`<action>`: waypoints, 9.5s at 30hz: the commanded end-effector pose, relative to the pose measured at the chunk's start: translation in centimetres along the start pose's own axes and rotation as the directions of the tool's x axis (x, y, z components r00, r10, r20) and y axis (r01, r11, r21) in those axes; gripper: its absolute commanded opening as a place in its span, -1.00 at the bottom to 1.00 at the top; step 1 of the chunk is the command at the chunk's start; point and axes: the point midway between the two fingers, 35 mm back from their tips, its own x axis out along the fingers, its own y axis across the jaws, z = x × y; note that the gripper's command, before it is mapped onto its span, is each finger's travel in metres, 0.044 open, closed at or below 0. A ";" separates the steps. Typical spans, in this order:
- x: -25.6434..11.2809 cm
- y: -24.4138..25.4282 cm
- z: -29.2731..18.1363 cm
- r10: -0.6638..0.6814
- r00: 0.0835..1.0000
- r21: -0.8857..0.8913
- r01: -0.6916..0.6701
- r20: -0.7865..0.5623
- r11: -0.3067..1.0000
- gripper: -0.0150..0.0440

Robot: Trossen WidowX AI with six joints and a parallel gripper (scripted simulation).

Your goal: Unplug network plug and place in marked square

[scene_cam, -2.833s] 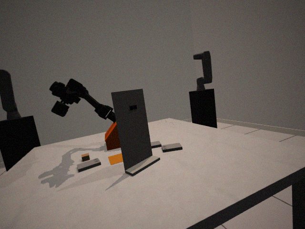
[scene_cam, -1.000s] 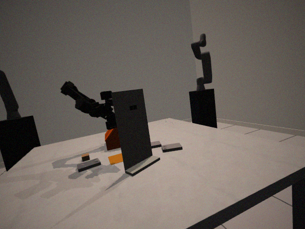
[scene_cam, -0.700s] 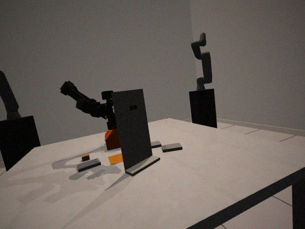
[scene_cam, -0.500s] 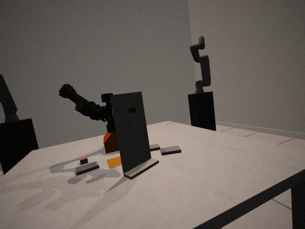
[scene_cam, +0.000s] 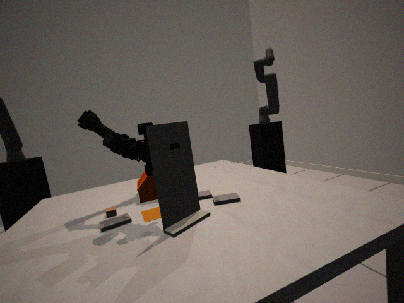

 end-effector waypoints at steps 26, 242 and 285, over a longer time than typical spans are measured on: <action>0.7 0.0 0.3 -0.002 1.000 0.004 0.002 0.006 1.000 -0.49; -10.8 -17.5 -5.4 -0.825 0.368 0.629 0.534 0.430 0.566 -0.49; -11.0 -21.5 -5.4 -0.825 0.367 0.628 0.535 0.430 0.565 -0.49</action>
